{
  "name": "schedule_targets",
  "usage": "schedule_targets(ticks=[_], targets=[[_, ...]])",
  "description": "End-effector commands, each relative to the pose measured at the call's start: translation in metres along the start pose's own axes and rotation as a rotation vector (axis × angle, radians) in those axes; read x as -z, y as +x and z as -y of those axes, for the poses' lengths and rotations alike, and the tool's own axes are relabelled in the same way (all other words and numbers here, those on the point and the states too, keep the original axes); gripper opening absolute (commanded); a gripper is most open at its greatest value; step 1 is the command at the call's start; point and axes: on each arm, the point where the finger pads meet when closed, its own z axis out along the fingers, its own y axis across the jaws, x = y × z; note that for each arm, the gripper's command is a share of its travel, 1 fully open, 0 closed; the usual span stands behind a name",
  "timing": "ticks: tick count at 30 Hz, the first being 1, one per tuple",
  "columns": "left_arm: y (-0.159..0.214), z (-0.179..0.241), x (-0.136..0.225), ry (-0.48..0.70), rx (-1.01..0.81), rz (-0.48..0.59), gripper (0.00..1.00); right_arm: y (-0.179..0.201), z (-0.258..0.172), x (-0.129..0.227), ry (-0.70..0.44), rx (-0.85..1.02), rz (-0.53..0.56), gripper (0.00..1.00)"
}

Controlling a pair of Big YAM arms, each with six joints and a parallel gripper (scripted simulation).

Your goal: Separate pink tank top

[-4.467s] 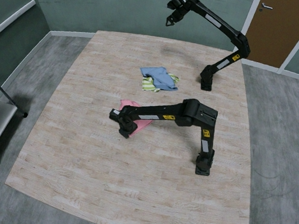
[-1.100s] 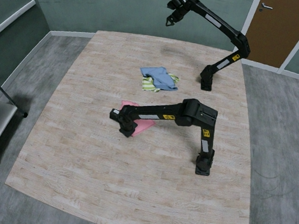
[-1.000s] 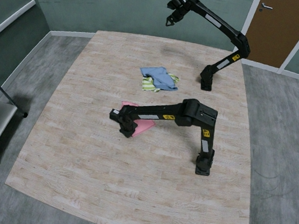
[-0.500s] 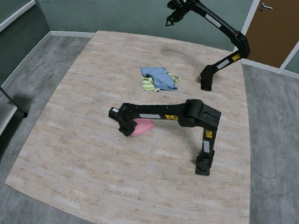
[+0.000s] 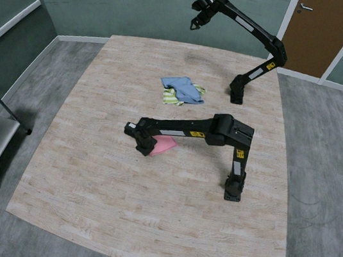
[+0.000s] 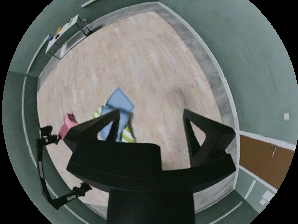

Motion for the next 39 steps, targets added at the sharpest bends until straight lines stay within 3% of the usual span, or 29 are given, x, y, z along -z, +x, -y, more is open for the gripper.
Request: schedule_targets(ticks=[1,9,27,39], targets=[[-0.04,-0.003,0.045,-0.028,0.004,0.129,0.0,-0.017,0.003,0.015,0.006,-0.014,0.039,0.92],[-0.035,-0.003,0.035,-0.02,0.008,0.099,0.0,-0.017,0.003,0.015,0.006,-0.014,0.039,0.92],[-0.039,-0.002,0.047,-0.026,0.003,0.13,0.0,-0.017,0.003,0.015,0.006,-0.014,0.039,0.92],[-0.042,-0.012,0.105,-0.02,-0.01,0.168,0.0,-0.017,0.003,0.015,0.006,-0.014,0.039,0.92]])
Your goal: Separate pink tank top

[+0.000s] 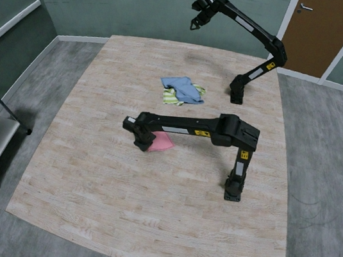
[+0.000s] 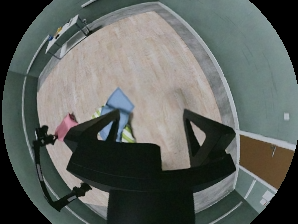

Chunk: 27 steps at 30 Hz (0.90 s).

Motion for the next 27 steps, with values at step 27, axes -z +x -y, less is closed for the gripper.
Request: schedule_targets(ticks=[27], targets=[[-0.04,-0.016,0.163,-0.02,-0.006,0.221,0.0,-0.017,0.003,0.015,0.006,-0.014,0.039,0.92]])
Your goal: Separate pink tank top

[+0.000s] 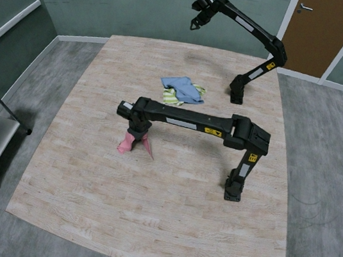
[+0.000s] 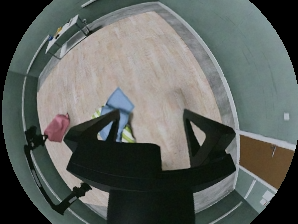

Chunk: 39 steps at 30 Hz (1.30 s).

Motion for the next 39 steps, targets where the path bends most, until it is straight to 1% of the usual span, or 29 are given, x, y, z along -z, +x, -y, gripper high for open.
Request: schedule_targets(ticks=[1,8,12,13,16,17,18,21,25,29,30,33,35,39], targets=[[-0.022,-0.009,0.058,-0.017,-0.011,0.092,0.0,-0.017,0.003,0.015,0.006,-0.014,0.039,0.92],[-0.026,-0.008,0.102,-0.023,-0.013,0.15,0.0,-0.017,0.003,0.015,0.006,-0.014,0.039,0.92],[-0.026,-0.007,0.108,-0.022,-0.013,0.154,0.0,-0.017,0.003,0.015,0.006,-0.014,0.039,0.92],[-0.028,-0.008,0.099,-0.016,-0.012,0.137,0.0,-0.017,0.003,0.015,0.006,-0.014,0.039,0.92],[-0.028,-0.008,0.106,-0.013,-0.011,0.137,0.0,-0.017,0.003,0.015,0.006,-0.014,0.039,0.92],[-0.028,-0.008,0.111,-0.013,-0.012,0.143,0.0,-0.017,0.003,0.015,0.006,-0.014,0.039,0.92],[-0.025,-0.007,0.128,-0.02,-0.013,0.17,0.0,-0.017,0.003,0.015,0.006,-0.014,0.039,0.92],[-0.023,-0.005,0.142,-0.02,-0.014,0.184,0.0,-0.017,0.003,0.015,0.006,-0.014,0.039,0.92],[-0.022,-0.004,0.169,-0.025,-0.016,0.221,0.0,-0.017,0.003,0.015,0.006,-0.014,0.039,0.92],[-0.02,-0.003,0.176,-0.024,-0.016,0.226,0.0,-0.017,0.003,0.015,0.006,-0.014,0.039,0.92],[-0.023,-0.004,0.17,-0.02,-0.015,0.215,0.0,-0.017,0.003,0.015,0.006,-0.014,0.039,0.92],[-0.021,-0.003,0.179,-0.018,-0.015,0.219,0.0,-0.017,0.003,0.015,0.006,-0.014,0.039,0.92],[-0.018,-0.001,0.196,-0.022,-0.017,0.242,0.0,-0.017,0.003,0.015,0.006,-0.014,0.039,0.92],[-0.012,0.001,0.215,-0.024,-0.018,0.263,0.0,-0.017,0.003,0.015,0.006,-0.014,0.039,0.92]])
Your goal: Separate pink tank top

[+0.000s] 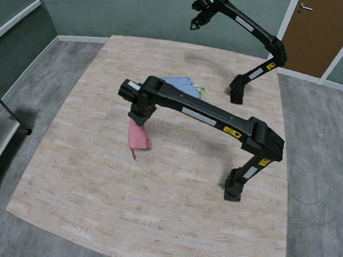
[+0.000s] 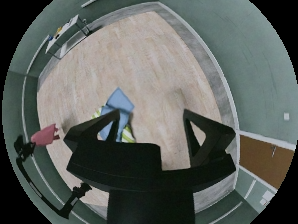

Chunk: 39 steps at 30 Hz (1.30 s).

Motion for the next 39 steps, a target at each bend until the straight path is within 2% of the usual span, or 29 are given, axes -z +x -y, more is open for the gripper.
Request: schedule_targets(ticks=[1,5,11,12,16,18,22,25,30,36,37,39], targets=[[-0.017,-0.003,0.074,-0.026,-0.017,0.12,0.0,-0.017,0.003,0.015,0.006,-0.014,0.039,0.92],[-0.017,-0.002,0.08,-0.026,-0.018,0.125,0.0,-0.017,0.003,0.015,0.006,-0.014,0.039,0.92],[-0.02,-0.005,0.03,-0.01,-0.016,0.067,0.0,-0.017,0.003,0.015,0.006,-0.014,0.039,0.92],[-0.024,-0.006,0.053,-0.019,-0.017,0.096,0.0,-0.017,0.003,0.015,0.006,-0.014,0.039,0.92],[-0.016,-0.024,0.057,-0.024,-0.023,0.085,0.0,-0.017,0.003,0.015,0.006,-0.014,0.039,0.92],[-0.009,-0.032,0.079,-0.039,-0.033,0.12,0.0,-0.017,0.003,0.015,0.006,-0.014,0.039,0.92],[-0.005,-0.042,0.081,-0.04,-0.037,0.121,0.0,-0.017,0.003,0.015,0.006,-0.014,0.039,0.92],[-0.009,-0.05,0.061,-0.02,-0.039,0.088,0.0,-0.017,0.003,0.015,0.006,-0.014,0.039,0.92],[-0.002,-0.069,0.062,-0.021,-0.043,0.088,0.0,-0.017,0.003,0.015,0.006,-0.014,0.039,0.92],[-0.008,-0.054,0.059,-0.006,-0.016,0.087,0.0,-0.017,0.003,0.015,0.006,-0.014,0.039,0.92],[0.0,-0.079,0.06,-0.023,-0.021,0.08,0.0,-0.017,0.003,0.015,0.006,-0.014,0.039,0.92],[0.0,-0.079,0.06,-0.023,-0.021,0.08,0.0,-0.017,0.003,0.015,0.006,-0.014,0.039,0.92]])
